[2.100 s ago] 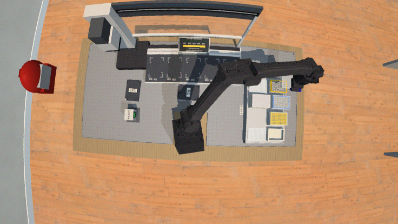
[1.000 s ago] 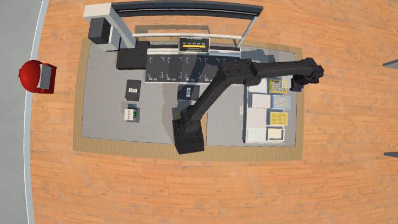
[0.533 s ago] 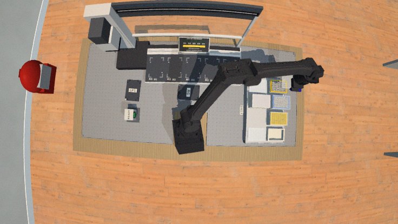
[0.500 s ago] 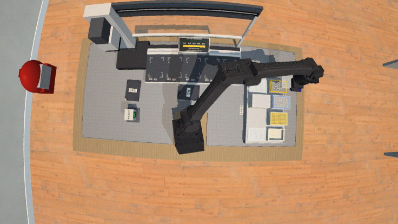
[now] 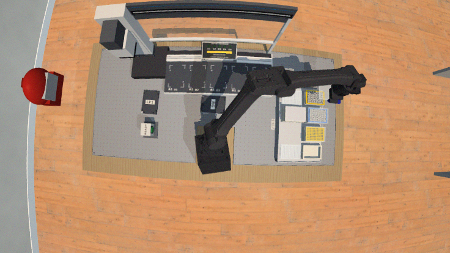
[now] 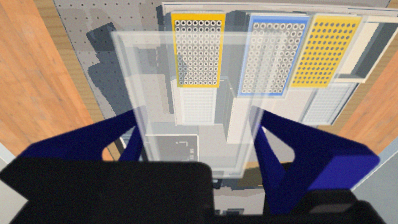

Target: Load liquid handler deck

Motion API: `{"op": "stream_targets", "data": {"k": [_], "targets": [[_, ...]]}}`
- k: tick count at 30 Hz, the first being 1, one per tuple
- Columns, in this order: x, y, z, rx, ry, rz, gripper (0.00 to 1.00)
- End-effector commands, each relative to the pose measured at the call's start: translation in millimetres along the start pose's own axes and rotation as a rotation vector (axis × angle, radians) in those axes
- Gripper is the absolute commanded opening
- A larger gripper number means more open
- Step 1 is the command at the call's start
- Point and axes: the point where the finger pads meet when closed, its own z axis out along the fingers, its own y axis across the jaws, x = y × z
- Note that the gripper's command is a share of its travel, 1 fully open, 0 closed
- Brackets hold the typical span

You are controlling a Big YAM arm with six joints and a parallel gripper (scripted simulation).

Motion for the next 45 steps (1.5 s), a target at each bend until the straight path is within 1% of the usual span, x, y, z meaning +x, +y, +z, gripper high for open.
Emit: {"op": "stream_targets", "data": {"k": [1,3,4,5,12,15,17,19,20,27,31,33,34,37,45], "targets": [[-16.1,12.8,-45.4,-0.029,-0.086,-0.031,0.00],[-16.1,12.8,-45.4,-0.029,-0.086,-0.031,0.00],[1.7,10.6,-28.7,-0.021,-0.057,-0.022,0.00],[10.0,17.6,-24.9,-0.021,-0.051,-0.025,0.00],[44.9,16.7,-22.5,-0.020,-0.049,-0.024,0.00],[54.9,6.5,-26.3,-0.021,-0.057,-0.006,0.00],[66.8,10.0,-23.8,-0.020,-0.053,-0.013,0.00],[66.8,10.0,-23.8,-0.020,-0.053,-0.013,0.00],[74.6,15.2,-20.9,-0.019,-0.048,-0.023,0.00],[109.5,14.1,-18.8,-0.018,-0.047,-0.022,0.00],[125.2,6.3,-21.3,-0.019,-0.053,-0.007,0.00],[139.4,13.2,-17.2,-0.018,-0.045,-0.022,0.00],[144.4,13.1,-17.0,-0.019,-0.045,-0.022,0.00],[147.8,10.3,-18.1,-0.020,-0.047,-0.016,0.00],[189.3,11.7,-14.8,-0.019,-0.042,-0.021,0.00]]}}
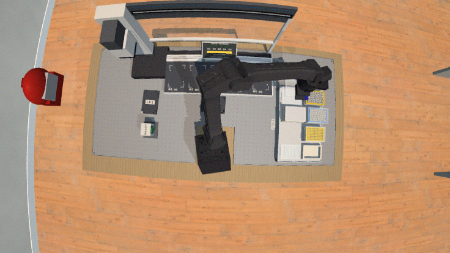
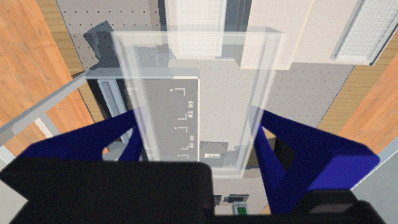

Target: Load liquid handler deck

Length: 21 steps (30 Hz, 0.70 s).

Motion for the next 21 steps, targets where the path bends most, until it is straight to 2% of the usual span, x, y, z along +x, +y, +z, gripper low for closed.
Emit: {"op": "stream_targets", "data": {"k": [1,6,8,9,11,21], "targets": [[11.7,8.9,-14.9,-0.017,-0.044,-0.003,0.00],[36.7,8.6,-13.8,-0.017,-0.043,-0.003,0.00],[36.7,8.6,-13.8,-0.017,-0.043,-0.003,0.00],[34.3,-1.8,-19.0,-0.019,-0.055,0.025,0.00],[51.6,8.4,-13.2,-0.017,-0.042,-0.002,0.00],[101.3,8.1,-11.2,-0.018,-0.039,-0.001,0.00]]}}
